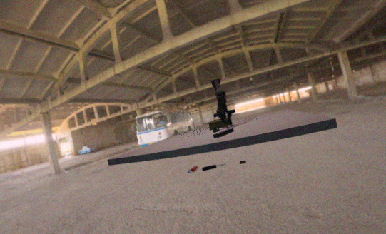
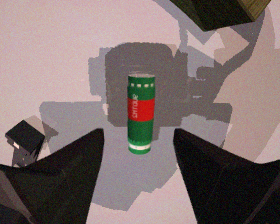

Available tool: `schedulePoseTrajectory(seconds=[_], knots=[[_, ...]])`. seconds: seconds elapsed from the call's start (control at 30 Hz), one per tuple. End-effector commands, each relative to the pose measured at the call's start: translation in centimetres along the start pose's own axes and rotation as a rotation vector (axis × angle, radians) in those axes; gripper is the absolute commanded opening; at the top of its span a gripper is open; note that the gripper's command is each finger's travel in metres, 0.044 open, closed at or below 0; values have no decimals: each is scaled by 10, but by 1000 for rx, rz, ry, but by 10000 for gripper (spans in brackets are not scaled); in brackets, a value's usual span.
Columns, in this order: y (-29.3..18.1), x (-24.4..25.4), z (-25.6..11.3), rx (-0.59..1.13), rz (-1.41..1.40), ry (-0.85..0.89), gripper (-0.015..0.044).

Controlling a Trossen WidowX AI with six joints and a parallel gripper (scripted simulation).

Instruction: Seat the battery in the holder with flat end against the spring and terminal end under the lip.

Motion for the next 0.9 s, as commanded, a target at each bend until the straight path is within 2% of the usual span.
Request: schedulePoseTrajectory(seconds=[0.0, 0.63, 0.8, 0.87], knots=[[1, -1, 7, -5, 3, -5, 223], [3, -1, 34, -5, 3, -5, 223], [3, -1, 34, -5, 3, -5, 91], [3, -1, 34, -5, 3, -5, 78]])
Point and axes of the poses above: the point midway between the two fingers, 35 mm back from their tips, its own z axis out along the fingers, its own x axis across the jaws, y = z × x, the point moved 7 cm from there along -z, back along the fingers, and after that the axes turned 12 degrees about z, right-handed, at the moved point
